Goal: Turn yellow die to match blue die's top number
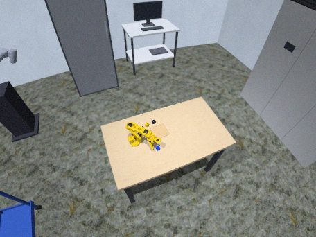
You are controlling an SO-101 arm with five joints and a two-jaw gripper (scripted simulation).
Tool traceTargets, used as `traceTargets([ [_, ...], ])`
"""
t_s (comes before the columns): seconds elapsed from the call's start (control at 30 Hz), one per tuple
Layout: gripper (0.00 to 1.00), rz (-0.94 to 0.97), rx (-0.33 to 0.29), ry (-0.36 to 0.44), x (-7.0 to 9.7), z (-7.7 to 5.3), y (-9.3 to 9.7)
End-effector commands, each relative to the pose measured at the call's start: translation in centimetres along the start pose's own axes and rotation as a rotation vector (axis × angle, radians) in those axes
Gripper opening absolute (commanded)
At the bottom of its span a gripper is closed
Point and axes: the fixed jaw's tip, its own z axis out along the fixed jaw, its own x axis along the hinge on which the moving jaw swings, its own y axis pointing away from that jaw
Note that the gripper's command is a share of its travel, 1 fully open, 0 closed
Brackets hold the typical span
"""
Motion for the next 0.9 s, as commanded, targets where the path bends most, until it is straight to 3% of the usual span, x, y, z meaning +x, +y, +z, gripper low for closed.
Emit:
traceTargets([
  [0.0,0.38,-0.030,0.035,0.002,-0.47,-0.48,-1.01],
  [0.87,0.35,-0.044,0.055,0.031,-0.08,-0.52,-1.58],
])
